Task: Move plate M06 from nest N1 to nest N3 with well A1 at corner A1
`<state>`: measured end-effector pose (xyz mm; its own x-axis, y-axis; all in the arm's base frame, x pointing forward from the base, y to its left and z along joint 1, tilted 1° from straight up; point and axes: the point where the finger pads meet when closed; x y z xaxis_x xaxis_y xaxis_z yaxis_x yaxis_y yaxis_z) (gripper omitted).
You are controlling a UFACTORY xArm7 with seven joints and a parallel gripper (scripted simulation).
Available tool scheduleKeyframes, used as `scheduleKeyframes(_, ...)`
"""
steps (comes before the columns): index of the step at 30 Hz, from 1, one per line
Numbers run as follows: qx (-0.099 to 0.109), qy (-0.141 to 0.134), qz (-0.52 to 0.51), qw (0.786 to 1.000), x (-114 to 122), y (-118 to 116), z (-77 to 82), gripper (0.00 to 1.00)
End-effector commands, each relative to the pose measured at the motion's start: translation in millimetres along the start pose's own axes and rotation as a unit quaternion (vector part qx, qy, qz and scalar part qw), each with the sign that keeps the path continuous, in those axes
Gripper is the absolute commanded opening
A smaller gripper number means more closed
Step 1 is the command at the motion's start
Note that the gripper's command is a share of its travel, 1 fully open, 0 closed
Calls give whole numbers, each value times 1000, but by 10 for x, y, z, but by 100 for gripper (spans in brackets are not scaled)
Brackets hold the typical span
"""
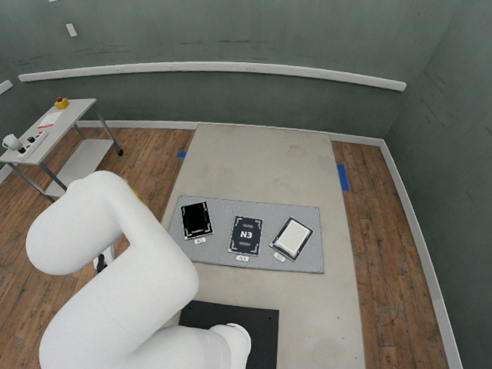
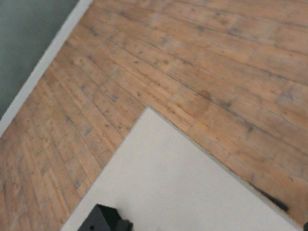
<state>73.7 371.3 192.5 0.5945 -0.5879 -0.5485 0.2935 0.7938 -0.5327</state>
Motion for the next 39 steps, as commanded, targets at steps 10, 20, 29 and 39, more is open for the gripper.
scheduleKeyframes(10, 42, -28, -111, 993, 424, 197, 158, 100)
scheduleKeyframes(20, 82, -46, -209, 973, 779, 324, 295, 100)
scheduleKeyframes(29, 110, -55, -270, 955, 1034, 402, 401, 100)
scheduleKeyframes(39, 146, -62, -344, 925, 1356, 487, 544, 100)
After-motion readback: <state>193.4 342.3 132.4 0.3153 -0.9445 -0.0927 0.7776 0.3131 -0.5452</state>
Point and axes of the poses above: the point where the finger pads meet when closed, its own z axis back along the fingers, its own y axis across the jaws, x = y × z, and after that the axes turned 15 degrees about z, right-handed
